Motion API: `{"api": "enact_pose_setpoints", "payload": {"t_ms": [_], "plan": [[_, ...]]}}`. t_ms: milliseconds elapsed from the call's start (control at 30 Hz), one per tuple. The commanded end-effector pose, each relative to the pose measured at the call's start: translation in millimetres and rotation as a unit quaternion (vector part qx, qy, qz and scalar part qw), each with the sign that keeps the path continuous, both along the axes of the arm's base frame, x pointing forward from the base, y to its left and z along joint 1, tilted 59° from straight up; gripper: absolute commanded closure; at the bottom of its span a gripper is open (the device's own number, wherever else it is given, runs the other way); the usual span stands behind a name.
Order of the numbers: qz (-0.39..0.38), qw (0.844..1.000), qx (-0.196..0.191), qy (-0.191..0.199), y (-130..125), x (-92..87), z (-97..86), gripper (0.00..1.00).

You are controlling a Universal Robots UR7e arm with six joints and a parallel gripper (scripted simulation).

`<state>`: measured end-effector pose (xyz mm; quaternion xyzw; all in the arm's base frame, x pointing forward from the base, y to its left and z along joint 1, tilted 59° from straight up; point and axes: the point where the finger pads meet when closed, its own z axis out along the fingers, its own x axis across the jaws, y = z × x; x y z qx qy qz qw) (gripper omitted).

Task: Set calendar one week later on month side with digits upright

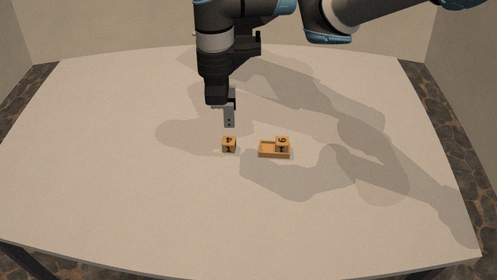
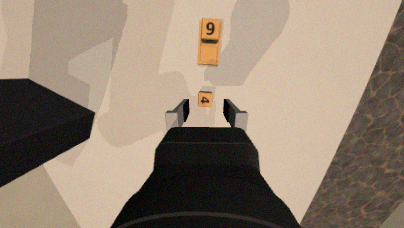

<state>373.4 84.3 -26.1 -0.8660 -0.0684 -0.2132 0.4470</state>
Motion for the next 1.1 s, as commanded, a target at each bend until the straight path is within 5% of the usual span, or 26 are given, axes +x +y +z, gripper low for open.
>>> {"api": "enact_pose_setpoints", "payload": {"t_ms": [0,500,900,1067], "plan": [[0.039,0.997,-0.023,-0.061,9,-3.3,11.9,0.00],[0.127,0.969,-0.078,-0.199,24,-9.3,35.8,0.00],[0.190,0.928,-0.116,-0.298,36,-14.4,51.5,0.00],[0.227,0.896,-0.137,-0.355,44,-17.7,60.3,0.00]]}}
